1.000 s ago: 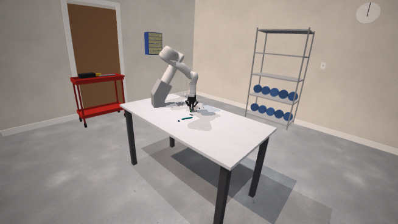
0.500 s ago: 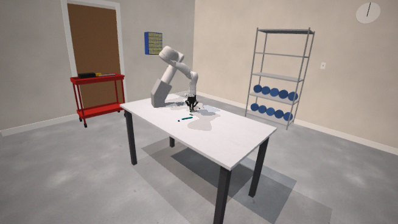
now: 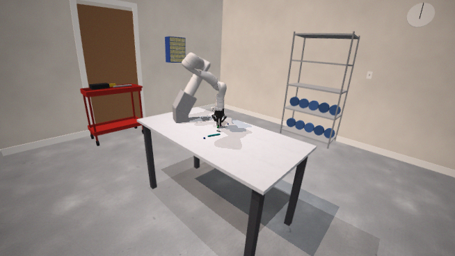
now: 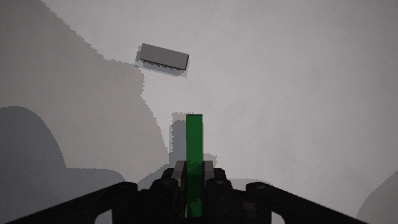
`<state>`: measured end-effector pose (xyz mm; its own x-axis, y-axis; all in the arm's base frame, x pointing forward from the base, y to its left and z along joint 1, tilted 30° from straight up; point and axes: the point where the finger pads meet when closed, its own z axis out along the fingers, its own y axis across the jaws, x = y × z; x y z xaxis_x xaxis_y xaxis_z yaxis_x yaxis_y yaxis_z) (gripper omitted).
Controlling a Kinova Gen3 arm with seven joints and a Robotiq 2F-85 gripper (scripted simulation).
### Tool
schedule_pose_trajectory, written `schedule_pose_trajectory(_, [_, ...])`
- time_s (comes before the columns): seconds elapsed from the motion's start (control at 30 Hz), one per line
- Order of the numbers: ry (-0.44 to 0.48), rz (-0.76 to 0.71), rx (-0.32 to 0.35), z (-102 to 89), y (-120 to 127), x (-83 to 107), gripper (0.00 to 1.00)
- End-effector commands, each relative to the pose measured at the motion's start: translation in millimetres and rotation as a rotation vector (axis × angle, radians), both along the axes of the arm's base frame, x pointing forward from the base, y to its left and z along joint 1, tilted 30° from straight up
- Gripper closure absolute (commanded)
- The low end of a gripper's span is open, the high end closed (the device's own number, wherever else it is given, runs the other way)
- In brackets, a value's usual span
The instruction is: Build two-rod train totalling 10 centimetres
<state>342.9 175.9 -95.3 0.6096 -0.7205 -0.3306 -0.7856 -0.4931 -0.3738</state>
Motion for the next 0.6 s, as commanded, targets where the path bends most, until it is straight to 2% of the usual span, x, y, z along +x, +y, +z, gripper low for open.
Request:
schedule_pose_trajectory(0.0, [-0.001,0.000,0.000,0.2,-0.2,0.4,0.95])
schedule_pose_trajectory(0.57, [-0.001,0.000,0.000,-9.0,4.9,1.6,0.95])
